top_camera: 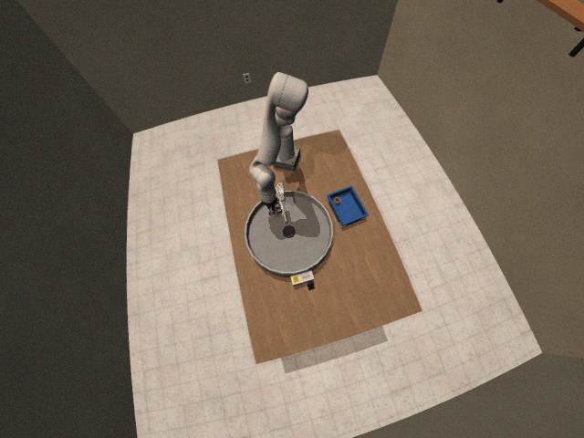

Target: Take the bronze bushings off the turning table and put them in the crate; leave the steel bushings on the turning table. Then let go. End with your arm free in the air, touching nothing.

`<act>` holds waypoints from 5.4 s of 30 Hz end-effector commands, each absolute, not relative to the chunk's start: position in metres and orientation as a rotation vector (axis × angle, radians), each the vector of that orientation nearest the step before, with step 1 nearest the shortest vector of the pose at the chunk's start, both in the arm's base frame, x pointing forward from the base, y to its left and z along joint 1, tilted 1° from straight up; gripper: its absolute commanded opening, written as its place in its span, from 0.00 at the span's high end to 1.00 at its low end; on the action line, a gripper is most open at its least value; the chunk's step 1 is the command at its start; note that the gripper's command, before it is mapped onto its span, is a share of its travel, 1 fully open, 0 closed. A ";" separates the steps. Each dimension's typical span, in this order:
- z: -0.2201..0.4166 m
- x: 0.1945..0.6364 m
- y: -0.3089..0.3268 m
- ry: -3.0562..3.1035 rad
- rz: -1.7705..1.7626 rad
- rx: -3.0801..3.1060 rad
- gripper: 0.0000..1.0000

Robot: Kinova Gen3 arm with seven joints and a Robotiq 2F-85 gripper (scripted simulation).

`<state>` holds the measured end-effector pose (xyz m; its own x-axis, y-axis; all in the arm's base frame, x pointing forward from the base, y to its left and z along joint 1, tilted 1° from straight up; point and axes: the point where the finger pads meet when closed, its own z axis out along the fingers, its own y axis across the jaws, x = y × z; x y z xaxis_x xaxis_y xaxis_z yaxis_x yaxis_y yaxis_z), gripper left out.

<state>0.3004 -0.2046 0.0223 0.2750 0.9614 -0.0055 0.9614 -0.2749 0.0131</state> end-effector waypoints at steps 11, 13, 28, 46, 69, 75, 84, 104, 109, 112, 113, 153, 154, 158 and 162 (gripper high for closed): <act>0.023 0.301 -0.205 1.882 0.007 2.496 1.00; 0.023 0.301 -0.205 1.882 0.007 2.496 1.00; 0.023 0.304 -0.206 1.883 0.006 2.498 1.00; 0.030 0.304 -0.206 1.882 0.005 2.498 1.00; 0.038 0.304 -0.206 1.882 0.005 2.498 1.00; 0.045 0.304 -0.206 1.882 0.005 2.498 1.00; 0.045 0.304 -0.206 1.882 0.005 2.498 1.00; 0.053 0.304 -0.206 1.882 0.005 2.498 1.00; 0.060 0.304 -0.206 1.882 0.005 2.499 1.00; 0.060 0.304 -0.206 1.882 0.005 2.499 1.00; 0.060 0.304 -0.206 1.882 0.005 2.499 1.00; 0.087 0.303 -0.206 1.882 0.005 2.498 1.00; 0.087 0.303 -0.206 1.882 0.005 2.498 1.00; 0.099 0.303 -0.206 1.882 0.005 2.499 1.00; 0.106 0.303 -0.206 1.883 0.005 2.498 1.00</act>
<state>0.2978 -0.2072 0.1018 0.2838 0.9589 -0.0070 0.9589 -0.2838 -0.0008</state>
